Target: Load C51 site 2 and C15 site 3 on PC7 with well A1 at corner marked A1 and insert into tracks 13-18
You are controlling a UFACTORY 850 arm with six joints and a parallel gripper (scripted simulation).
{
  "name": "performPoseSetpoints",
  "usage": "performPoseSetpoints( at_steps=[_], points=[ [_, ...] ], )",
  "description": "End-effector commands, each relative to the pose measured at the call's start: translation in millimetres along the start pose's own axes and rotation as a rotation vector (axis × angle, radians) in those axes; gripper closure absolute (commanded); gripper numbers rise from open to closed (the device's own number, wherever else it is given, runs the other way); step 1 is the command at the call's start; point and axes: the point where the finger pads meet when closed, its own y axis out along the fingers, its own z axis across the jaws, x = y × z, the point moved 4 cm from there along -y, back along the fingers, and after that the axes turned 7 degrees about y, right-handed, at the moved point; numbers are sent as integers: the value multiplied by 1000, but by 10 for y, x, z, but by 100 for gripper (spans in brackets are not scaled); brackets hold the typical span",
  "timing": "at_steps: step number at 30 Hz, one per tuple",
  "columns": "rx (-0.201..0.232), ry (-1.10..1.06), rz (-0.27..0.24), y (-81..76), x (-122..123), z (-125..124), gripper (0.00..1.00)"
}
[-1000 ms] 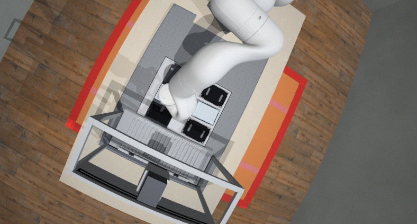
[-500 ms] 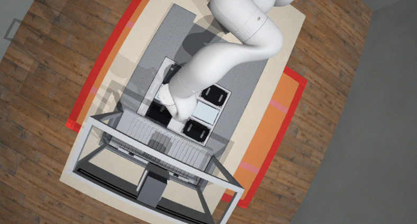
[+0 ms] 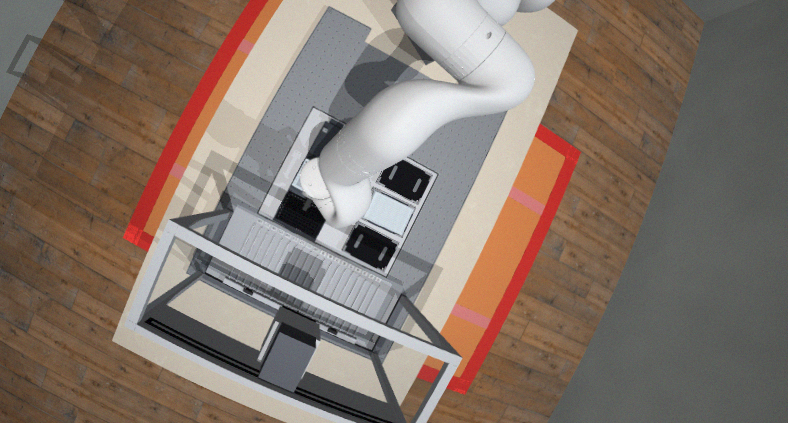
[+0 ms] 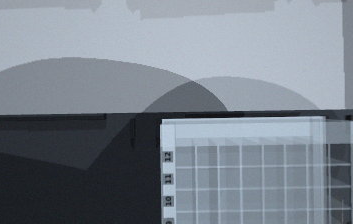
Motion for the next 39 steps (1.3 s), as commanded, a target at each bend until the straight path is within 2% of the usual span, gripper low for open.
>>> performPoseSetpoints(
  at_steps=[1, 27, 39],
  points=[
    [2, 0, 0, -7, 0, 7, 0],
    [2, 0, 0, -7, 0, 8, 0],
    [2, 0, 0, -207, 0, 7, 0]
  ],
)
